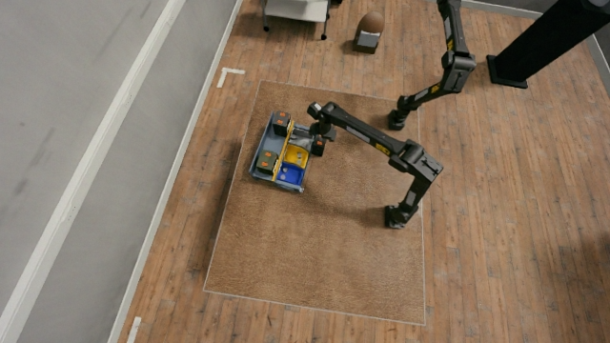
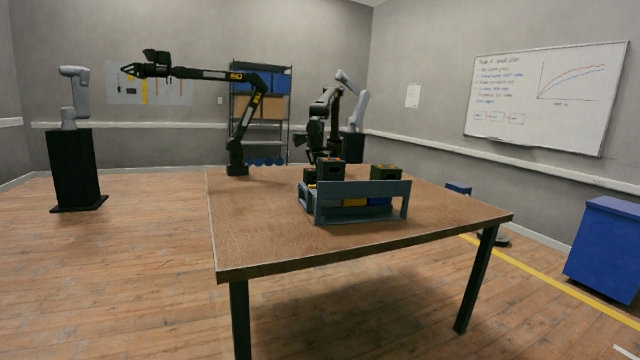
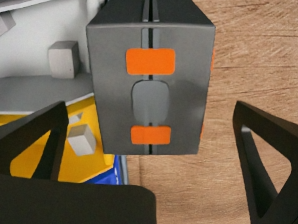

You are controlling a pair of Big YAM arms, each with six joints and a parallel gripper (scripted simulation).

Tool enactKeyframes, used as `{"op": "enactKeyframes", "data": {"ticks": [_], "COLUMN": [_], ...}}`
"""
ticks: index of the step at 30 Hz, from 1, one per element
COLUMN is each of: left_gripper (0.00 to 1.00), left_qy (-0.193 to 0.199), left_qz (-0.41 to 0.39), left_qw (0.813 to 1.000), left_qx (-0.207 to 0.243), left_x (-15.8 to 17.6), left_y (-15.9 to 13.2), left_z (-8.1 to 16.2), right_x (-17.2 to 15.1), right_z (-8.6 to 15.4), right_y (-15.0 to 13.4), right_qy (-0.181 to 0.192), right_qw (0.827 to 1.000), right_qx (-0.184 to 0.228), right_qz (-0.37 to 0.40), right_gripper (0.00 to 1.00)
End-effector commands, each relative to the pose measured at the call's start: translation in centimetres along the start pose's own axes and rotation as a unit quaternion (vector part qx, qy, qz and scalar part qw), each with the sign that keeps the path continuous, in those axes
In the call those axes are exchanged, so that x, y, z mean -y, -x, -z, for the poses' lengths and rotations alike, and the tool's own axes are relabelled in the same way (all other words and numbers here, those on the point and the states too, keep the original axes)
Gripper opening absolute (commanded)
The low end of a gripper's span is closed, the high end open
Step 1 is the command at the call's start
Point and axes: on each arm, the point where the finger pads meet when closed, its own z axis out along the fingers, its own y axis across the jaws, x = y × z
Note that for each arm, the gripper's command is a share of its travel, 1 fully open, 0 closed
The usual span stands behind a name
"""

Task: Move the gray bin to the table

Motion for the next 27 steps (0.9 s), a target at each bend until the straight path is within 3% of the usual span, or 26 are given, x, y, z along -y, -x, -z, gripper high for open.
{"op": "enactKeyframes", "data": {"ticks": [1,27], "left_gripper": [1.00,1.00], "left_qy": [-0.007,-0.009], "left_qz": [0.003,0.003], "left_qw": [1.000,1.000], "left_qx": [-0.006,-0.007], "left_x": [-0.2,0.0], "left_y": [0.2,0.1], "left_z": [-2.0,-5.9], "right_x": [0.4,0.4], "right_z": [0.4,0.4], "right_y": [0.3,0.3], "right_qy": [-0.003,-0.003], "right_qw": [1.000,1.000], "right_qx": [0.010,0.010], "right_qz": [0.009,0.009], "right_gripper": [1.00,1.00]}}
